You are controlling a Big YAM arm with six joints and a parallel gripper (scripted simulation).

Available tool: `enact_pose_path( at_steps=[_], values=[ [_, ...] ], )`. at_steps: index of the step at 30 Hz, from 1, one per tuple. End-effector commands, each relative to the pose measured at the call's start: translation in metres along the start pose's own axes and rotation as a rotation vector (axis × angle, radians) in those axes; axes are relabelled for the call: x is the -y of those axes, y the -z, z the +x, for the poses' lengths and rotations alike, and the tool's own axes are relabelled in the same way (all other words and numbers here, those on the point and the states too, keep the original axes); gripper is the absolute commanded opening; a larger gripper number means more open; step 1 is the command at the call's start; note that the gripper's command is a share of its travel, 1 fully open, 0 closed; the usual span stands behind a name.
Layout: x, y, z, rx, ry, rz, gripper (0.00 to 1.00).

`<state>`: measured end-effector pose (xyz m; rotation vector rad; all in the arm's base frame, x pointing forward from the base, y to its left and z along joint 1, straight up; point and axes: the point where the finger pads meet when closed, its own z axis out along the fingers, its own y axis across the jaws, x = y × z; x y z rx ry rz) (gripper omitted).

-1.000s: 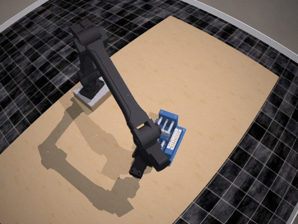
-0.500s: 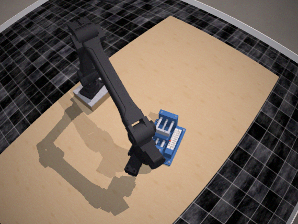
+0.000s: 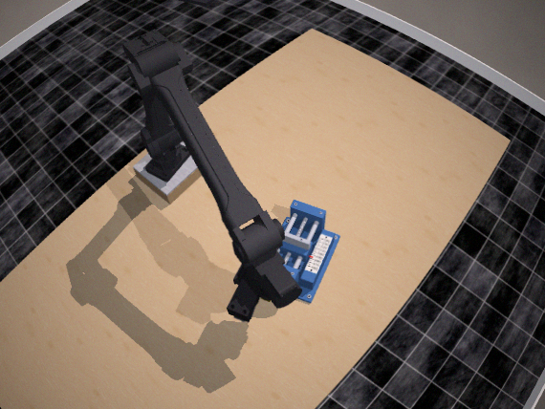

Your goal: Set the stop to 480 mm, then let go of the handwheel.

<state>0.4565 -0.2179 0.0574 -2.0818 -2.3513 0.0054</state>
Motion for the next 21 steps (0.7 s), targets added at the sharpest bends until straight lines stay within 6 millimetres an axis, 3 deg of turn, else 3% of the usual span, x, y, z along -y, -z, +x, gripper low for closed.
enact_pose_path(
  at_steps=[1, 10, 21],
  values=[
    [-0.007, 0.016, -0.003, 0.025, 0.008, -0.044, 0.06],
    [-0.006, 0.018, -0.004, 0.027, 0.008, -0.047, 0.06],
    [0.019, 0.016, -0.006, 0.021, 0.001, -0.028, 0.06]
  ],
)
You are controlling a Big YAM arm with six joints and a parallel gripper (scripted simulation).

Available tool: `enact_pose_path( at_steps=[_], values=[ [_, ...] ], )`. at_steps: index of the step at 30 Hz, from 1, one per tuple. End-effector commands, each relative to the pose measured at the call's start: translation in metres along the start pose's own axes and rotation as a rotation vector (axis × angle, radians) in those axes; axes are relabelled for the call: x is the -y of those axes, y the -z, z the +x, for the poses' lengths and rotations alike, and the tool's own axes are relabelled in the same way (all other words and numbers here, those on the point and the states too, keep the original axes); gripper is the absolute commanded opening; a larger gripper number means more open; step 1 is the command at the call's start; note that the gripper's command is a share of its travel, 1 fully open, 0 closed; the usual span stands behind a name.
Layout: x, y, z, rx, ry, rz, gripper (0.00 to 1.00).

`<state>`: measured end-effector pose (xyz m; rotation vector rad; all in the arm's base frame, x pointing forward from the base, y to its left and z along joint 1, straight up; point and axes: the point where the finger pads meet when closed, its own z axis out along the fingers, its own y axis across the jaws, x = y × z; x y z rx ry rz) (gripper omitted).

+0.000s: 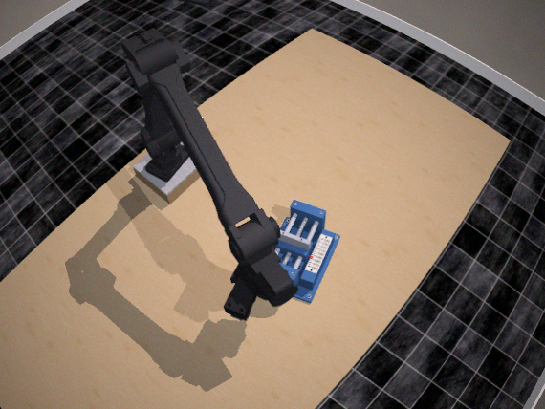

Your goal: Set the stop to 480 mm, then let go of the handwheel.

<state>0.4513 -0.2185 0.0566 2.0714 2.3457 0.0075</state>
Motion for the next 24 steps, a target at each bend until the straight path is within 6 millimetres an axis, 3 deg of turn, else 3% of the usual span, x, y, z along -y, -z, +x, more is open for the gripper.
enact_pose_path(
  at_steps=[1, 24],
  values=[
    [0.015, 0.017, -0.006, 0.016, -0.001, -0.013, 0.06],
    [0.026, 0.005, -0.006, 0.014, -0.001, -0.007, 0.06]
  ],
)
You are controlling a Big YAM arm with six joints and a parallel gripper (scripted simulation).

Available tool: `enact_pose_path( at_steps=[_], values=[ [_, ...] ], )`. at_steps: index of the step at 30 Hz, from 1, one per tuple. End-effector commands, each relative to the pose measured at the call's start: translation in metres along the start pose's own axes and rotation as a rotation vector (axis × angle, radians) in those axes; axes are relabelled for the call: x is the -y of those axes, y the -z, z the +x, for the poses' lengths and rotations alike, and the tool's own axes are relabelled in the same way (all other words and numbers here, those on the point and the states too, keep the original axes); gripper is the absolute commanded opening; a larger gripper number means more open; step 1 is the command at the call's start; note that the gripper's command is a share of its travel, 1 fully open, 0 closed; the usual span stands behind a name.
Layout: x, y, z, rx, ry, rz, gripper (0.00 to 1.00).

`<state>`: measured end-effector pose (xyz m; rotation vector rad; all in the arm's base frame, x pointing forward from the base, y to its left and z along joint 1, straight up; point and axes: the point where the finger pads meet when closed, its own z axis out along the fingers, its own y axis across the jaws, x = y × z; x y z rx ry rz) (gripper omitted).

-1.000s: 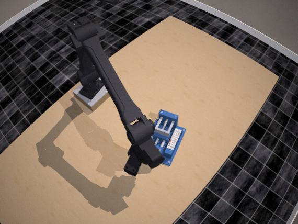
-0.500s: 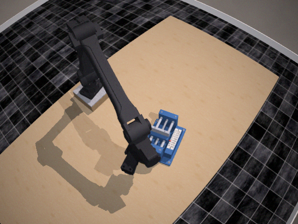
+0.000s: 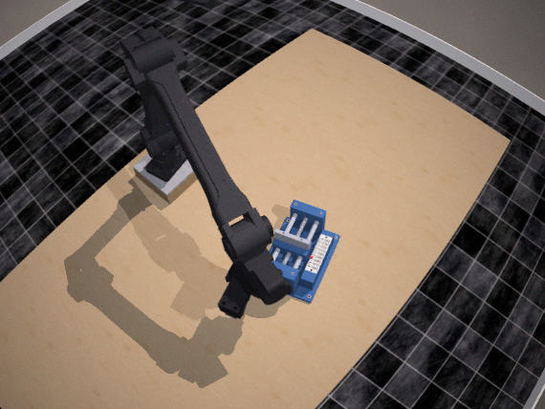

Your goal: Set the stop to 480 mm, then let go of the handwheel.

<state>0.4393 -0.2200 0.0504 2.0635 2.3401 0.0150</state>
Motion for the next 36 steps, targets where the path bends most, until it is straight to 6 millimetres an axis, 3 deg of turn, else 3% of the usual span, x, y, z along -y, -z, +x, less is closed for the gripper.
enact_pose_path(
  at_steps=[1, 11, 36],
  values=[
    [0.014, 0.01, -0.006, 0.01, -0.002, 0.004, 0.06],
    [0.016, -0.01, -0.006, 0.002, -0.002, 0.015, 0.06],
    [0.017, -0.025, -0.007, 0.002, -0.002, 0.015, 0.06]
  ],
)
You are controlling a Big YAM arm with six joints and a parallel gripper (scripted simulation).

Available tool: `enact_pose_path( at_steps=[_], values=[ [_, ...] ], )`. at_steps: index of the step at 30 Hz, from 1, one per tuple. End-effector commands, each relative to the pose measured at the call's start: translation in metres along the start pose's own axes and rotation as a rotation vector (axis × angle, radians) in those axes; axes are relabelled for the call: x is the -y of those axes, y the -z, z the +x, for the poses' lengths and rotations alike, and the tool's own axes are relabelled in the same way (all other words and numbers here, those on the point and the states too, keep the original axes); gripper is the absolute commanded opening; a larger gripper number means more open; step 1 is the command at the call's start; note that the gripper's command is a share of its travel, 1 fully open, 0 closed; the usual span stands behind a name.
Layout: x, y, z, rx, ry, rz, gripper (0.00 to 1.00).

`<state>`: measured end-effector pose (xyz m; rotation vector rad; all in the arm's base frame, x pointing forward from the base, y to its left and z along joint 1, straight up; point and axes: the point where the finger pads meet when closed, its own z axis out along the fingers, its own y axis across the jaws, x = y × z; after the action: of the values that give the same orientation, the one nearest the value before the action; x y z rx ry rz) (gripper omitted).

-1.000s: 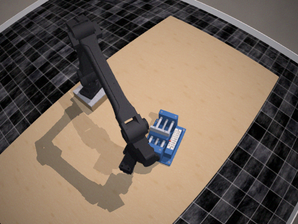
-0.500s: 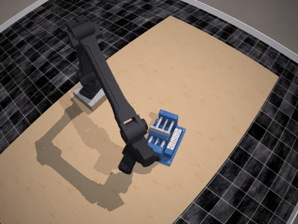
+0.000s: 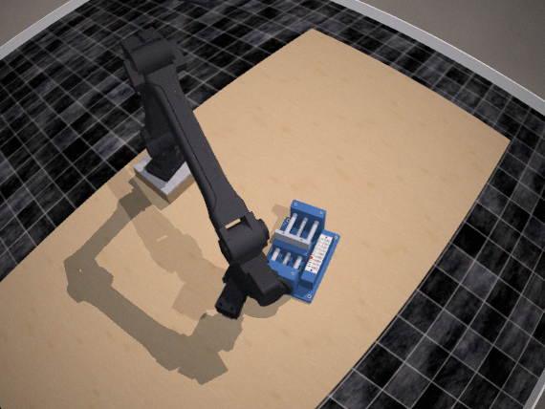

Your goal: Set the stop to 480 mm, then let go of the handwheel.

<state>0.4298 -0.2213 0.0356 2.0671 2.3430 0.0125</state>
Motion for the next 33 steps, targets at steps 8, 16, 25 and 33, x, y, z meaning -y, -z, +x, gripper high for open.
enact_pose_path(
  at_steps=[8, 16, 25, 33],
  values=[
    [0.007, -0.018, -0.007, 0.004, -0.004, 0.011, 0.06],
    [0.005, -0.021, -0.005, 0.004, -0.004, 0.011, 0.06],
    [-0.003, -0.032, -0.001, 0.004, -0.007, 0.011, 0.06],
    [-0.014, -0.028, -0.006, 0.014, -0.007, -0.004, 0.06]
  ],
)
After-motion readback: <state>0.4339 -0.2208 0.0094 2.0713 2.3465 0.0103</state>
